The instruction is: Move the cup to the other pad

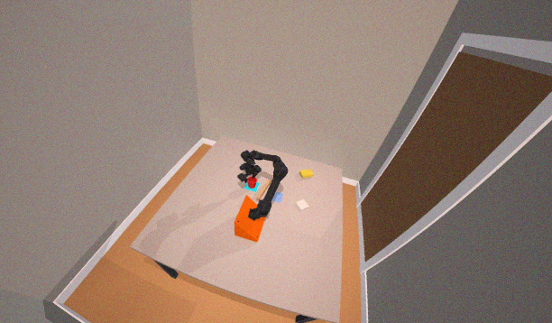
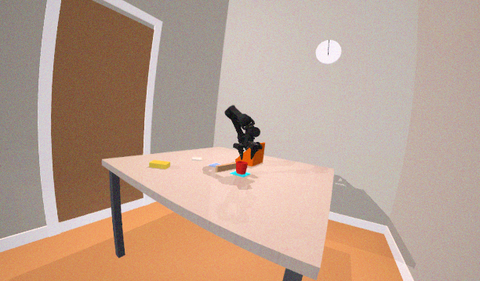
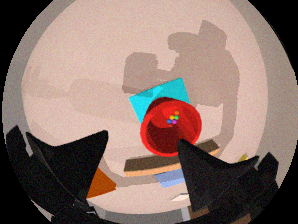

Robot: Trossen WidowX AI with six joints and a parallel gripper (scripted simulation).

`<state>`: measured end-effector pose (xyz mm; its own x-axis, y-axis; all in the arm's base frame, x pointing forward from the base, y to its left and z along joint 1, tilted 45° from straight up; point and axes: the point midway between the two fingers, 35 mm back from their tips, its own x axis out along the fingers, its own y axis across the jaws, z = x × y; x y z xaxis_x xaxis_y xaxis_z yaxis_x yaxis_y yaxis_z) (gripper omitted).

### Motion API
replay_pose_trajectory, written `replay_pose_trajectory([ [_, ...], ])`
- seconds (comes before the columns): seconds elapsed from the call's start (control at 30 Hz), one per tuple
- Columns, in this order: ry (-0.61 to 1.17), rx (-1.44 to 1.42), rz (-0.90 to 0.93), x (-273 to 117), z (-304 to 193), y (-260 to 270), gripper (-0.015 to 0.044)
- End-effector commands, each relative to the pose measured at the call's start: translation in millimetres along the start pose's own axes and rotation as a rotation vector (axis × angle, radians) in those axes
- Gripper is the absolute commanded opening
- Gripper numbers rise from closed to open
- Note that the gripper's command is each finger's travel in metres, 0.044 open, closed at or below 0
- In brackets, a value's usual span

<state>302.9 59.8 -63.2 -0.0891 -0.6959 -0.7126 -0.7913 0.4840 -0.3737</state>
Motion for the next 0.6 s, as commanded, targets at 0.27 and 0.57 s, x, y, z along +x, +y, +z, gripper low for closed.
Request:
replay_pose_trajectory([
  [0.27,-0.008,0.005,0.0,-39.7,0.7,-0.5,0.044],
  [0.57,-0.011,0.007,0.001,-64.4,-0.1,1.6,0.044],
])
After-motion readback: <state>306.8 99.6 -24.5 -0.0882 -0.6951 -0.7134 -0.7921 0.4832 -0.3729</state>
